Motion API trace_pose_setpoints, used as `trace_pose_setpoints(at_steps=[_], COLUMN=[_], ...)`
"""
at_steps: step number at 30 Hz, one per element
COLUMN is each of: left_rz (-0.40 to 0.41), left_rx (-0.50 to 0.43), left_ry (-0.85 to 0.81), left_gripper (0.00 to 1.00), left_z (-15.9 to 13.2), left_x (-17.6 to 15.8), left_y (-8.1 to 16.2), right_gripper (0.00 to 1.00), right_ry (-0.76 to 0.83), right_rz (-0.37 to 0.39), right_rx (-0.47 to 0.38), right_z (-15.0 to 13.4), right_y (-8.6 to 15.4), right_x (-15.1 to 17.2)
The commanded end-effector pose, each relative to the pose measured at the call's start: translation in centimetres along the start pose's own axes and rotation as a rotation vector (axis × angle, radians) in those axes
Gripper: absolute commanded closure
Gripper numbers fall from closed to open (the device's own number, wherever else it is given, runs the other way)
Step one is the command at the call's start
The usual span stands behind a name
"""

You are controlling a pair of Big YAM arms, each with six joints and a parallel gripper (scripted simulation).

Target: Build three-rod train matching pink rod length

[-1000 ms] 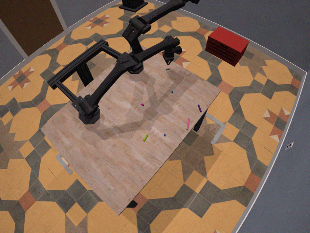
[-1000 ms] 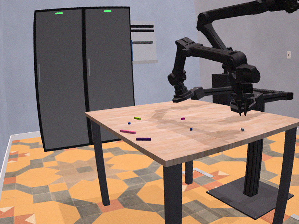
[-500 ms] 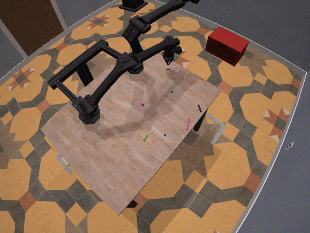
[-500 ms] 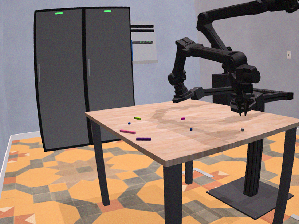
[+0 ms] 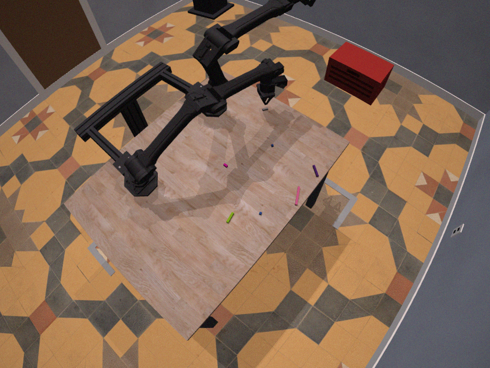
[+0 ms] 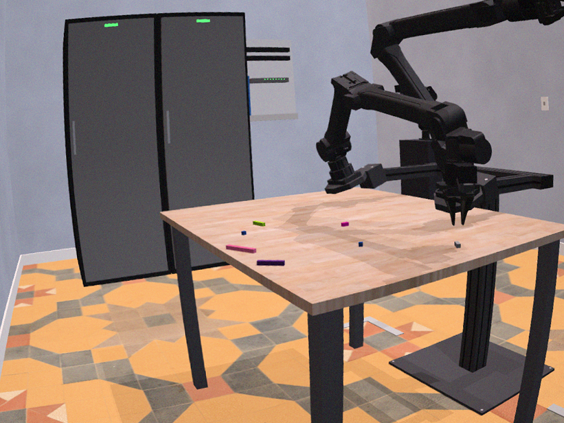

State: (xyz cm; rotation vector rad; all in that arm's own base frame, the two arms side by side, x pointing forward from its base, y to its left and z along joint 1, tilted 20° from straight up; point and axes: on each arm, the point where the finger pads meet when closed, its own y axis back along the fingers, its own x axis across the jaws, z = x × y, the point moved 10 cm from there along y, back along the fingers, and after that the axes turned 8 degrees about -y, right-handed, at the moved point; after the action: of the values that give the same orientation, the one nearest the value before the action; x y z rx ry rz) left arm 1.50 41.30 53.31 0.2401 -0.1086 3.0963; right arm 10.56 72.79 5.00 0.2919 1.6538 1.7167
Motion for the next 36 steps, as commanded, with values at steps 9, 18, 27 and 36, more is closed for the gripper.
trace_pose_setpoints(at_steps=[9, 18, 27, 36], left_rz=[0.022, 0.022, 0.022, 0.022], left_rx=[-0.029, -0.029, -0.029, -0.029], left_ry=[0.015, 0.015, 0.015, 0.015], left_gripper=[0.0, 0.0, 0.0, 0.0], left_z=[0.7, 0.7, 0.7, 0.7], left_x=[0.6, 0.6, 0.6, 0.6], left_y=[0.6, 0.6, 0.6, 0.6], right_gripper=[0.77, 0.77, 0.77, 0.77], right_ry=[0.013, 0.003, 0.004, 0.0], right_rz=[-0.004, 0.016, 0.001, 0.009], right_rx=[0.001, -0.029, -0.006, -0.019], right_z=[0.0, 0.8, 0.5, 0.8], right_y=[-2.8, -2.2, -4.2, -3.3], right_x=[0.3, 0.5, 0.0, -0.1])
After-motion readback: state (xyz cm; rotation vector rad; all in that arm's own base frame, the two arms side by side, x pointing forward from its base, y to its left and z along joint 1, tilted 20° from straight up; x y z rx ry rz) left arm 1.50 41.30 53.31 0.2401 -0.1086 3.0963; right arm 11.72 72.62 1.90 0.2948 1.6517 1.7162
